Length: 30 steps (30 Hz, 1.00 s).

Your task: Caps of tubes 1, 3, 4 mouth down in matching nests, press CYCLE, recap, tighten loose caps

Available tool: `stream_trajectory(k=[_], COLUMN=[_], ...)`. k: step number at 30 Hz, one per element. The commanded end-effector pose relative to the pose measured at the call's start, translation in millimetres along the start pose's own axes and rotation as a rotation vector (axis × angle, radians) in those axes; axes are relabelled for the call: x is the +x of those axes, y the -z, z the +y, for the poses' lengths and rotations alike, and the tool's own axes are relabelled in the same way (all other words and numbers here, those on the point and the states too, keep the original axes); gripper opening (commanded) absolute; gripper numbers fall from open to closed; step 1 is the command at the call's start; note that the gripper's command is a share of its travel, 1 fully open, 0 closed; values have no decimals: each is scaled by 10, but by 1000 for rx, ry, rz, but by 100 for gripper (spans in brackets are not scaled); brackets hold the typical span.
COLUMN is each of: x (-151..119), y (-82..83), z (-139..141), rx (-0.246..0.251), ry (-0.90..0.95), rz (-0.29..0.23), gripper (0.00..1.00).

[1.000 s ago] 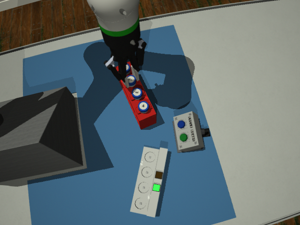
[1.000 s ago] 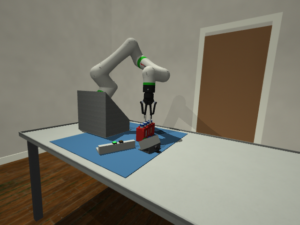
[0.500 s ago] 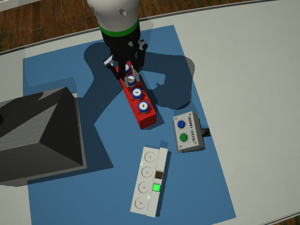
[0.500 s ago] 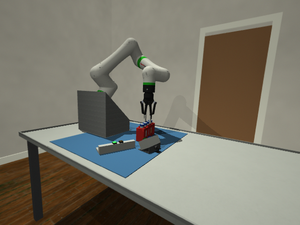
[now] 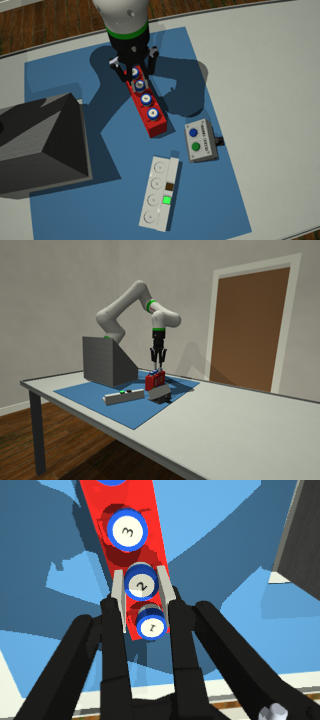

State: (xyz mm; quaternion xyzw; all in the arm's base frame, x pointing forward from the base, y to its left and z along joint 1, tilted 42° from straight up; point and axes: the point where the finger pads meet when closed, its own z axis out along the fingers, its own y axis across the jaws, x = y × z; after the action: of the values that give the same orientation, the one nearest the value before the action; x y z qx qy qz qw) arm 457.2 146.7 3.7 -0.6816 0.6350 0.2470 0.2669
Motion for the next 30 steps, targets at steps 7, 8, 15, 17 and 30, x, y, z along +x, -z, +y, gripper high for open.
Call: stream_trajectory(k=[7, 8, 15, 17, 30], x=[1, 1, 1, 1, 0], y=[2, 2, 2, 32, 362], z=[-1, -1, -1, -1, -2], rx=[-1, -1, -1, -1, -1], ry=[-118, -118, -118, -118, -118], rz=[3, 3, 3, 3, 3], gripper=[35, 35, 35, 35, 35])
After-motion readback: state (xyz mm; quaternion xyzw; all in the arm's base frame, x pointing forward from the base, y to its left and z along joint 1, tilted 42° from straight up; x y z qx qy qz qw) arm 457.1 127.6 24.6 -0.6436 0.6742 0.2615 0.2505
